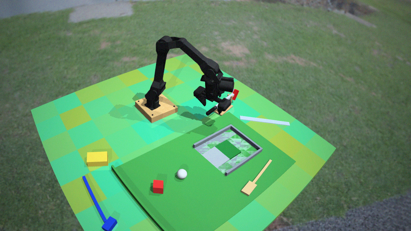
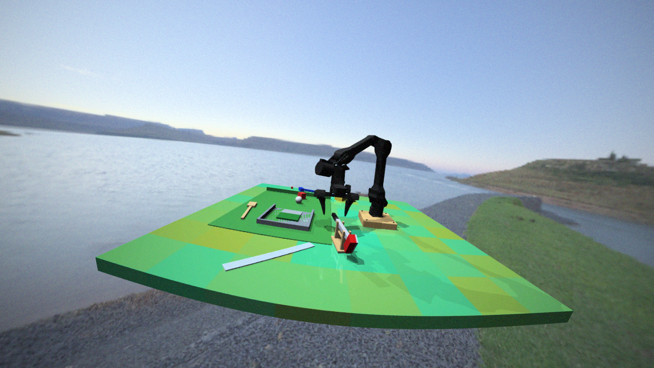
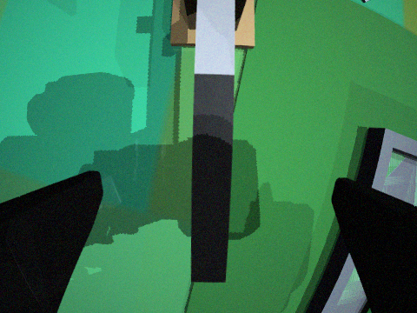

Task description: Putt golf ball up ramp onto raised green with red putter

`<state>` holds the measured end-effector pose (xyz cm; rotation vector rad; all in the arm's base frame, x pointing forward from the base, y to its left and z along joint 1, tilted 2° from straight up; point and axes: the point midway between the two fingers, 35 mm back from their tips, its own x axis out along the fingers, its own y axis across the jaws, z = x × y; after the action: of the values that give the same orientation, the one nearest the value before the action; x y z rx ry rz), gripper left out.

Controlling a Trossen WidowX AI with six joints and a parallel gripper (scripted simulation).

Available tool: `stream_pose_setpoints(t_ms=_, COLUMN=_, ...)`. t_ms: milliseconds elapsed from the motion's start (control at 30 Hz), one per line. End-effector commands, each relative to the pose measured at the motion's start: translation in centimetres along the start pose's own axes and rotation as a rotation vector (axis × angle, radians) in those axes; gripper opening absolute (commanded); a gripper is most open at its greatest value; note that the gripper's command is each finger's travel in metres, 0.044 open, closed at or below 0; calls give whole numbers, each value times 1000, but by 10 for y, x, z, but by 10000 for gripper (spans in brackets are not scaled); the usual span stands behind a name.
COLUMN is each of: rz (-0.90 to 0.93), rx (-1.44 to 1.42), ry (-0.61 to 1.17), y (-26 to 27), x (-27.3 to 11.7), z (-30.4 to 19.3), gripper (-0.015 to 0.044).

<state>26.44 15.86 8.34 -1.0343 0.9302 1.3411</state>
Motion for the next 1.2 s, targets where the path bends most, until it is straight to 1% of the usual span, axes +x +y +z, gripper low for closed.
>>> stream_pose_setpoints(t_ms=0, rz=10, rx=0, ry=4, y=3, x=16, z=-5, gripper=440)
stream_pose_setpoints(t_ms=200, rz=10, rx=0, ry=4, y=3, x=18, z=-6, gripper=440)
stream_pose_setpoints(t_ms=767, rz=10, rx=0, ry=4, y=3, x=39, z=-11, gripper=440)
stream_pose_setpoints(t_ms=1167, rz=9, rx=0, ry=3, y=2, x=35, z=-10, gripper=125)
